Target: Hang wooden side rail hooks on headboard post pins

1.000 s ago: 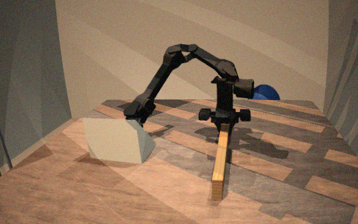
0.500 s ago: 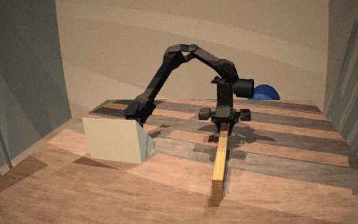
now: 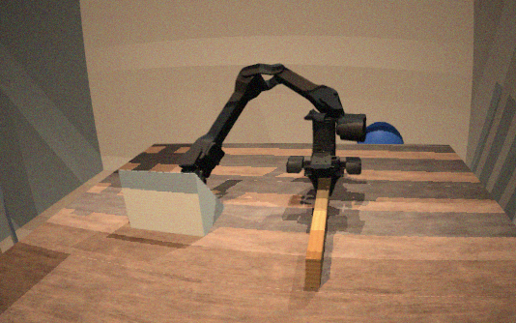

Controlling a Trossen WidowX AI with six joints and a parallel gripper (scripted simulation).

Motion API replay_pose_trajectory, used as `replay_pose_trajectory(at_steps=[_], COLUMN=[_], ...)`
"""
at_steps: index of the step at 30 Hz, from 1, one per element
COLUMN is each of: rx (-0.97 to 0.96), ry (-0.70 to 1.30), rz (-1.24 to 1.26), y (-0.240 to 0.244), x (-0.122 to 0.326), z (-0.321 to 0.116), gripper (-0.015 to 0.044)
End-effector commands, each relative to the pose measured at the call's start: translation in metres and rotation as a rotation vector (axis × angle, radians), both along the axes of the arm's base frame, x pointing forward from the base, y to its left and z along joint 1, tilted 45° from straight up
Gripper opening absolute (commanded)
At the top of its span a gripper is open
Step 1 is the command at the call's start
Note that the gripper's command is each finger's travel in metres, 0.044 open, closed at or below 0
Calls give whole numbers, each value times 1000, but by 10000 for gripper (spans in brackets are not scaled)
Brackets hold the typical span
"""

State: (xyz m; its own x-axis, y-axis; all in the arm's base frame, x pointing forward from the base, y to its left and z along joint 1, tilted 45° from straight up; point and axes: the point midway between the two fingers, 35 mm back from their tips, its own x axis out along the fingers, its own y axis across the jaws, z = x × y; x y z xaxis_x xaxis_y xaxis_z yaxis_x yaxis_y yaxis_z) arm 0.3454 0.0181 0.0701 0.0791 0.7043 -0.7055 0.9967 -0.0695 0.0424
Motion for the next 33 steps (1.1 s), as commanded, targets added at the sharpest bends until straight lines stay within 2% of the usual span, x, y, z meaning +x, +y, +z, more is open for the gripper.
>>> replay_pose_trajectory(at_steps=[1,33], rx=[-3,-3], ry=[-2,-2], rz=[-8,-8], y=[-2,1], x=[2,2], z=[3,5], gripper=[0,0])
